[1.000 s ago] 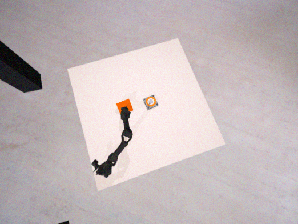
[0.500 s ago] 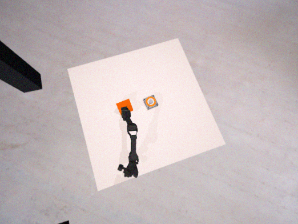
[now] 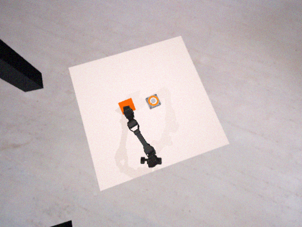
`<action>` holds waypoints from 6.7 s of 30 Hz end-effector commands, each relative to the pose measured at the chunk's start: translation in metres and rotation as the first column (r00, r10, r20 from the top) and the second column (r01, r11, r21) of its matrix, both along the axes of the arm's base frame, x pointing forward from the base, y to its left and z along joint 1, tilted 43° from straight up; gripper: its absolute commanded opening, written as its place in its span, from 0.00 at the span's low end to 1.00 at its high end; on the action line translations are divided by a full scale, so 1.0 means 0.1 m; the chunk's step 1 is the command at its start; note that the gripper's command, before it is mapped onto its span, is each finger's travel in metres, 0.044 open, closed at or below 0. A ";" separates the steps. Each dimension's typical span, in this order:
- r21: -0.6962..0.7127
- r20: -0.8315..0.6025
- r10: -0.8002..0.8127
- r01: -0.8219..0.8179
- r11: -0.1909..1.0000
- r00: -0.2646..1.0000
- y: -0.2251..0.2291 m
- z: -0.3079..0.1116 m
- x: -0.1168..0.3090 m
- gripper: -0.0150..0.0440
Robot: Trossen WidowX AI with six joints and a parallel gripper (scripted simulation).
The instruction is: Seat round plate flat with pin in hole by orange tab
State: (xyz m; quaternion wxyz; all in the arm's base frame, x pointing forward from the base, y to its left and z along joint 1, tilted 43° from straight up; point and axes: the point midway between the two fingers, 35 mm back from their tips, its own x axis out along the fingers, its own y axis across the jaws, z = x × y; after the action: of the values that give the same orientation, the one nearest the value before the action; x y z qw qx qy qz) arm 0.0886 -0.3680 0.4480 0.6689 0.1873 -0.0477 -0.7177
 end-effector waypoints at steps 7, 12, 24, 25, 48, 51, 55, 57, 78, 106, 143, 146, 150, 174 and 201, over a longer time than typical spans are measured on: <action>0.129 -0.047 0.294 -0.286 0.949 0.955 0.62 -0.32 1.09 0.25; 0.254 -0.111 0.467 -0.429 0.867 0.877 1.08 -0.71 1.67 0.25; 0.551 -0.312 0.767 -0.550 0.627 0.561 2.36 -1.79 2.42 0.25; 0.580 -0.335 0.787 -0.545 0.605 0.518 2.49 -1.91 2.44 0.25; 0.770 -0.638 0.660 -0.325 0.549 -0.396 4.31 -3.39 1.61 0.25; 0.770 -0.638 0.660 -0.325 0.549 -0.396 4.27 -3.43 1.62 0.25; 0.770 -0.638 0.660 -0.326 0.548 -0.396 4.16 -3.57 1.65 0.25; 0.770 -0.638 0.660 -0.326 0.549 -0.396 4.10 -3.63 1.66 0.25; 0.769 -0.639 0.659 -0.326 0.550 -0.396 4.05 -3.85 1.51 0.25; 0.770 -0.638 0.660 -0.325 0.549 -0.396 4.25 -4.05 1.39 0.25; 0.771 -0.637 0.662 -0.326 0.547 -0.396 4.63 -4.30 1.54 0.25; 0.771 -0.637 0.662 -0.326 0.547 -0.395 4.65 -4.31 1.56 0.25; 0.771 -0.637 0.662 -0.327 0.546 -0.395 4.68 -4.32 1.60 0.25; 0.772 -0.636 0.663 -0.327 0.545 -0.395 4.80 -4.27 1.69 0.25; 0.768 -0.640 0.656 -0.326 0.551 -0.400 4.94 -4.08 1.63 0.25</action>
State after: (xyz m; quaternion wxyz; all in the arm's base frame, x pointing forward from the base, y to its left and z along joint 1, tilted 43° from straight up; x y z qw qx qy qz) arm 0.2512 0.1257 0.0404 0.6986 -0.3000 0.6131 -0.2144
